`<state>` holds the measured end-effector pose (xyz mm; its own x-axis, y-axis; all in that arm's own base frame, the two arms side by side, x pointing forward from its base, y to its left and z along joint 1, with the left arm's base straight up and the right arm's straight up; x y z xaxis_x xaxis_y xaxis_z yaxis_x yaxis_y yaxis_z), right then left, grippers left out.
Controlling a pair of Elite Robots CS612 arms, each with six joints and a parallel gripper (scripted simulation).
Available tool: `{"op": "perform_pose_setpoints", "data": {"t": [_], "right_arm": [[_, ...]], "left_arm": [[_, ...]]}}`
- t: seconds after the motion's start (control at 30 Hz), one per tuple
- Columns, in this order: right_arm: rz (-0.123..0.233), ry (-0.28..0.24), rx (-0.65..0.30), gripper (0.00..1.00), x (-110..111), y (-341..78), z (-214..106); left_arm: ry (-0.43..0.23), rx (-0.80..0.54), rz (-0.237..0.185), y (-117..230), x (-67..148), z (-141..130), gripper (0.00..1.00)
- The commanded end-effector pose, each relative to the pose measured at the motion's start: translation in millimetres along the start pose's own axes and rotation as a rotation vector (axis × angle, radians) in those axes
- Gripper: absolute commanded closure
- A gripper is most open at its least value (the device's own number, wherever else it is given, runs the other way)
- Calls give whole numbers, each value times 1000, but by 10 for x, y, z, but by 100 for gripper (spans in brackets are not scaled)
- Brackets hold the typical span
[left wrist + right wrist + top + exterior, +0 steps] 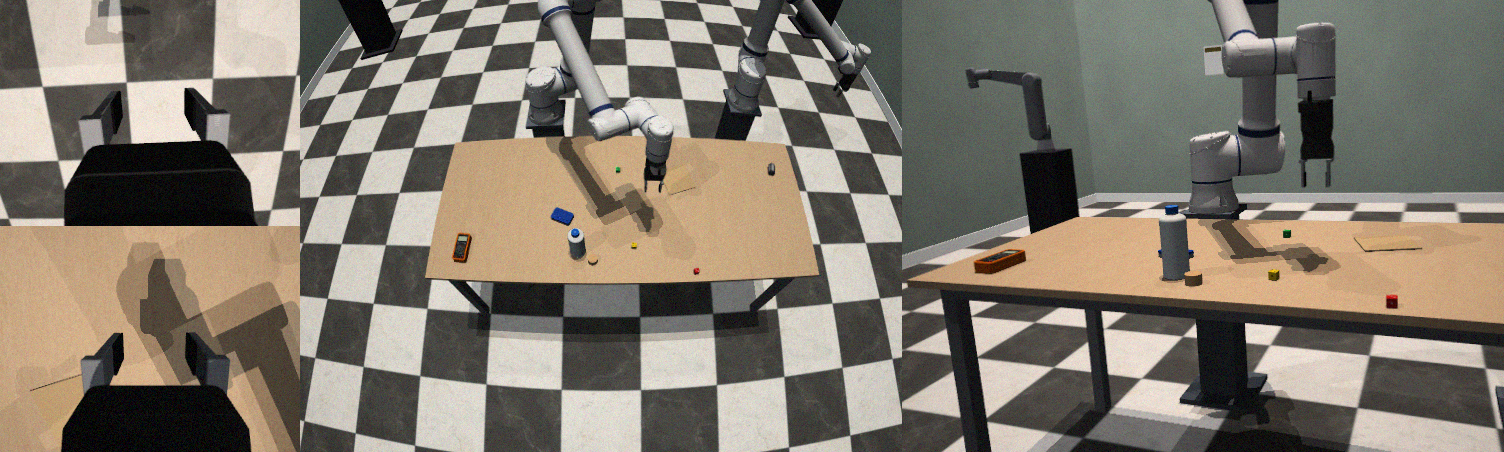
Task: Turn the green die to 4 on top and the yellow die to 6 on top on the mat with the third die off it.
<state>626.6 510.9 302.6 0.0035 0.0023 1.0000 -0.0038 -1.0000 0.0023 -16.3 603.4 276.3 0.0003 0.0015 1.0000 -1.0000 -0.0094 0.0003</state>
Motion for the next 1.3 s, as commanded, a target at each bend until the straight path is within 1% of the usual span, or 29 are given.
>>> {"op": "perform_pose_setpoints", "data": {"t": [0.0, 0.03, 0.13, 0.17, 0.3, 0.4, 0.63, 0.83, 1.27], "right_arm": [[2, 4, 1, 0, -17, 220, -352], [2, 4, 1, 0, -19, 231, -370], [2, 4, 1, 0, -66, 397, -646], [2, 4, 1, 0, -67, 401, -653], [2, 4, 2, 0, -142, 610, -1008], [2, 4, 2, 0, -143, 611, -1009], [2, 4, 3, 0, -285, 919, -1544], [2, 4, 4, 0, -395, 1113, -1889], [2, 4, 4, 0, -514, 1297, -2221]], "left_arm": [[-1, 0, 0, -1, 7, -4, 0], [-1, 0, 0, -1, 7, -4, 0], [-1, 0, 0, -1, 7, -4, 0], [-1, 0, 0, -1, 7, -4, 0], [-1, 0, 0, -1, 7, -4, 0], [-1, 0, 0, -1, 7, -4, 0], [-1, 0, 0, -1, 7, -4, 0], [-1, 0, 0, -1, 7, -4, 0], [-1, 0, 0, -1, 7, -4, 0]]}}
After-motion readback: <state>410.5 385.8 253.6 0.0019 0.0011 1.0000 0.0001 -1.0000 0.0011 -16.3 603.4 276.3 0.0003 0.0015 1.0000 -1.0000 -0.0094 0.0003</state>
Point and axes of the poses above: on each arm, the point where the finger pads meet when closed, its own x axis back along the fingers, its own y axis across the jaws, z = x × y, the point moved 10 cm from there along x, back along the fingers, and after that the axes turned 1 degree about -x, right-handed, at the moved point
